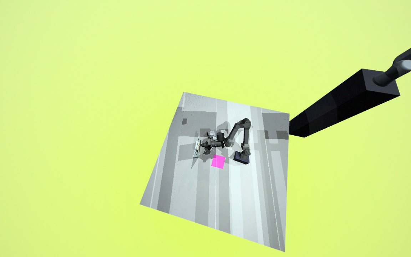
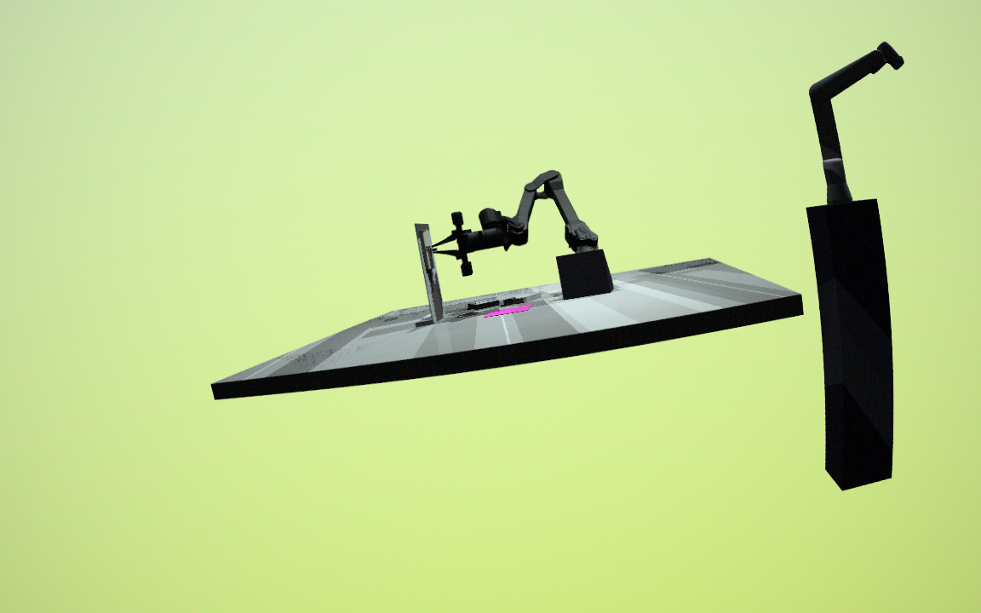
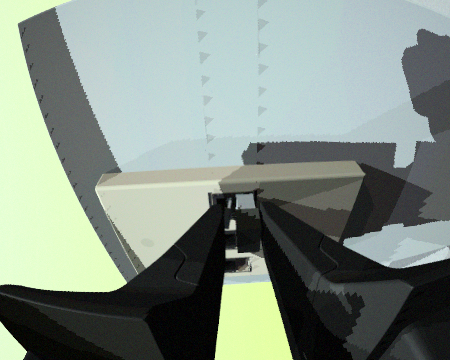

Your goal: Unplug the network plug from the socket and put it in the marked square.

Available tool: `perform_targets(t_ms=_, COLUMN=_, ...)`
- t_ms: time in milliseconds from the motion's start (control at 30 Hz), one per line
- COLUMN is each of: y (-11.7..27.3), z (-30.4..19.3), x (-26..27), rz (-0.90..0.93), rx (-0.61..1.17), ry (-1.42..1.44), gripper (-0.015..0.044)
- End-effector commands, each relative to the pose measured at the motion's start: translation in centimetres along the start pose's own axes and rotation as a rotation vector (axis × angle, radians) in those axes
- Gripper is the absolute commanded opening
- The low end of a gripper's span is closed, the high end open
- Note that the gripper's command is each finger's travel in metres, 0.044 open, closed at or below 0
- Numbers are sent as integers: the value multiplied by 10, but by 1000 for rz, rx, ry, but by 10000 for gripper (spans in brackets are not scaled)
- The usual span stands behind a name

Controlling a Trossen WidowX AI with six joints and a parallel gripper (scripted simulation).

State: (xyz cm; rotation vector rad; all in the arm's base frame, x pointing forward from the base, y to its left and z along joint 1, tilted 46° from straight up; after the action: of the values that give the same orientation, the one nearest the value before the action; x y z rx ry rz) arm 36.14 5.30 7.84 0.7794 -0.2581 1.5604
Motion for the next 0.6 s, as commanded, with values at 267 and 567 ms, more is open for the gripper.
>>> perform_targets(t_ms=267, y=0, z=0, x=0, rz=1, rx=3, ry=5, gripper=0)
perform_targets(t_ms=567, y=3, z=-1, x=0, rz=1, rx=3, ry=5, gripper=0)
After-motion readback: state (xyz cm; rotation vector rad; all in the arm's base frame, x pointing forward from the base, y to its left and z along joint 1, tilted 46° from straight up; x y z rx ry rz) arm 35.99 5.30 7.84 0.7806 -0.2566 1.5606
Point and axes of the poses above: the point midway between the two fingers, 35 mm back from their tips, its own y axis back along the fingers, its own x axis across the jaws, z = x × y, the point moved 5 cm from there along y, back along the fingers, and after that the axes turned 8 degrees about y, right-handed, at the moved point
